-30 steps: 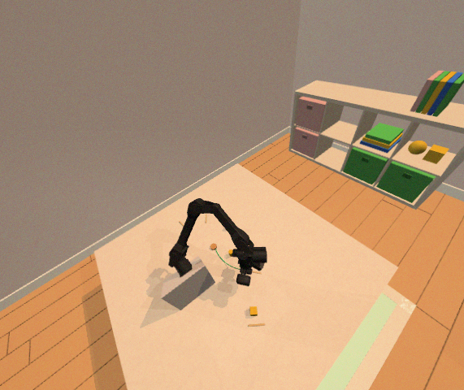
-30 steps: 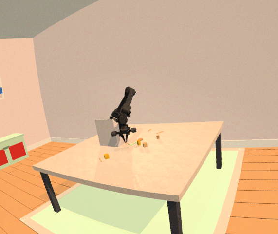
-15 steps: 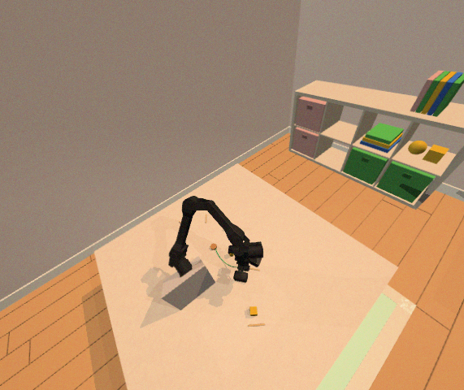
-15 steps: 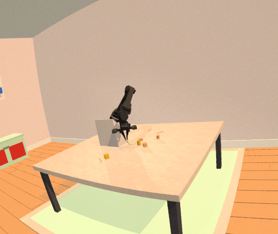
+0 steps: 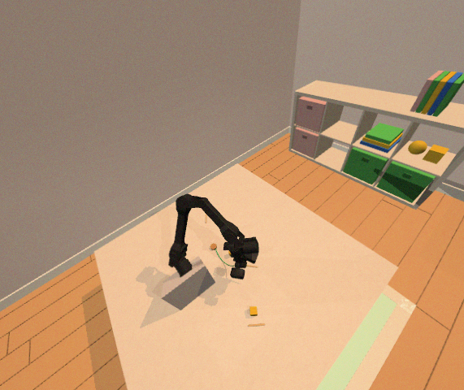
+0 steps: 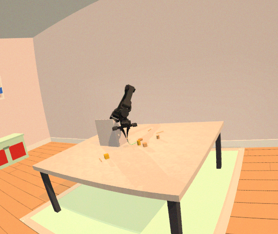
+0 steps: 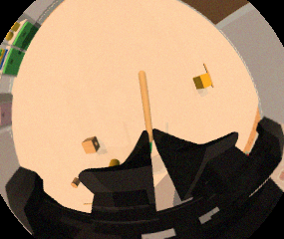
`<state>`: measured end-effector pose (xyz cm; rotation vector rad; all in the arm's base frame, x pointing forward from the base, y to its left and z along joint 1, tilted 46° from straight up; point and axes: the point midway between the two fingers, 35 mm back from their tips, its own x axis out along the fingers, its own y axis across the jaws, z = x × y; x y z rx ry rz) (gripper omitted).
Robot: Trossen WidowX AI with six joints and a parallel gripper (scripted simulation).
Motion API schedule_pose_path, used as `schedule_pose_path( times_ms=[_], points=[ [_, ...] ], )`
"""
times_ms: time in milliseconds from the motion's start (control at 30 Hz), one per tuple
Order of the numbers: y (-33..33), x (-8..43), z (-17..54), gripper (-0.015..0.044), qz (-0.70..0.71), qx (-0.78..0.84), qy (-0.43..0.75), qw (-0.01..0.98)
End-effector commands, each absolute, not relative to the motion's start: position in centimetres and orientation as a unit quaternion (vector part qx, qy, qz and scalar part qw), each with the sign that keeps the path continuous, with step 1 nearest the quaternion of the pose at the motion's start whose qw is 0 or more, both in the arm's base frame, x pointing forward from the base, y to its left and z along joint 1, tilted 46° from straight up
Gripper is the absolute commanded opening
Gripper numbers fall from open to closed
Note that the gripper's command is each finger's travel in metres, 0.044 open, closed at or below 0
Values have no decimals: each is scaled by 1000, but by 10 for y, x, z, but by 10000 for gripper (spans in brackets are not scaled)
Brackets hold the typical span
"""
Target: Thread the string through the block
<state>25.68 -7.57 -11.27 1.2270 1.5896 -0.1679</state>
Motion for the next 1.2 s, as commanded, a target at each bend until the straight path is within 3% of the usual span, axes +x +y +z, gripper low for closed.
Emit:
schedule_pose_path(
  times_ms=[0,1167],
  points=[
    [-75,253,-107,0,-78,515,665,536],
    [-73,238,-68,0,-105,510,627,579]
  ],
)
